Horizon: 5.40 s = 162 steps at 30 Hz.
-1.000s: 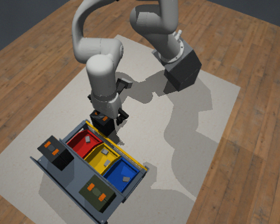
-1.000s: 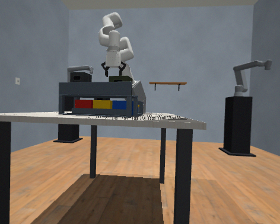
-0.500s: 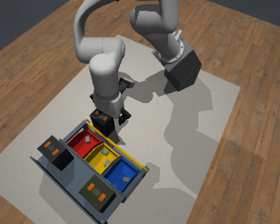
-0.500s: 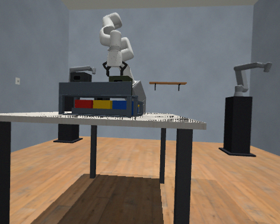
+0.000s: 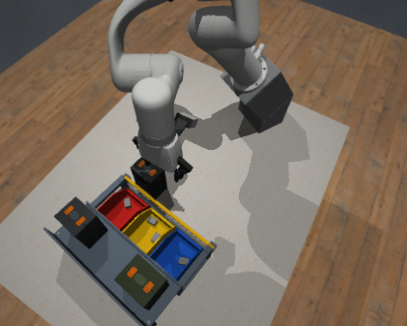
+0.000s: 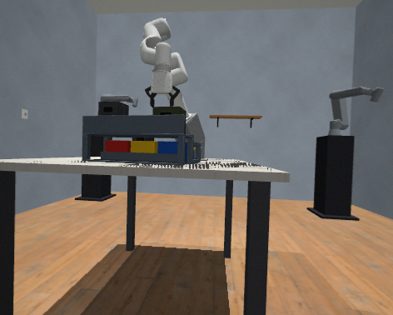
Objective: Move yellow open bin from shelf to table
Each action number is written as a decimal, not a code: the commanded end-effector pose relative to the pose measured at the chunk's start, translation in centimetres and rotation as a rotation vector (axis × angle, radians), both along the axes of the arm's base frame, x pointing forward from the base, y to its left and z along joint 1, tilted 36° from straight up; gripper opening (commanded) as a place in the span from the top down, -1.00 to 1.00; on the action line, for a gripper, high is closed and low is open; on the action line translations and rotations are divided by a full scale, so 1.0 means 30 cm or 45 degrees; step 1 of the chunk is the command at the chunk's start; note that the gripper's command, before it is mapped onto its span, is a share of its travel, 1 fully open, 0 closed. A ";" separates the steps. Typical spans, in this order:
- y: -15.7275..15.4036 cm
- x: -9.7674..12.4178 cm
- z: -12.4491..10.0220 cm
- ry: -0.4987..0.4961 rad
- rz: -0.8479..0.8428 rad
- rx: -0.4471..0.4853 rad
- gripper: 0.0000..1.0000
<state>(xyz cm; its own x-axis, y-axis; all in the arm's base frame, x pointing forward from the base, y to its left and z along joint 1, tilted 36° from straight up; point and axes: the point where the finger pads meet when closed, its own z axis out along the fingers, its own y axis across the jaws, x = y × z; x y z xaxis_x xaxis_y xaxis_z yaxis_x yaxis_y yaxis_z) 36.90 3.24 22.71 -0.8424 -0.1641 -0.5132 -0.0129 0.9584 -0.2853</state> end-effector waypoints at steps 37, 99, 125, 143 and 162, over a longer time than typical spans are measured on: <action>0.008 -0.003 0.003 -0.004 0.001 0.001 -1.00; 0.008 -0.003 0.003 0.074 0.268 -0.178 -1.00; 0.008 -0.003 0.003 0.212 0.749 -0.499 -1.00; 0.008 -0.003 0.003 0.305 1.070 -0.713 -1.00; 0.008 -0.003 0.003 0.382 1.337 -0.891 -1.00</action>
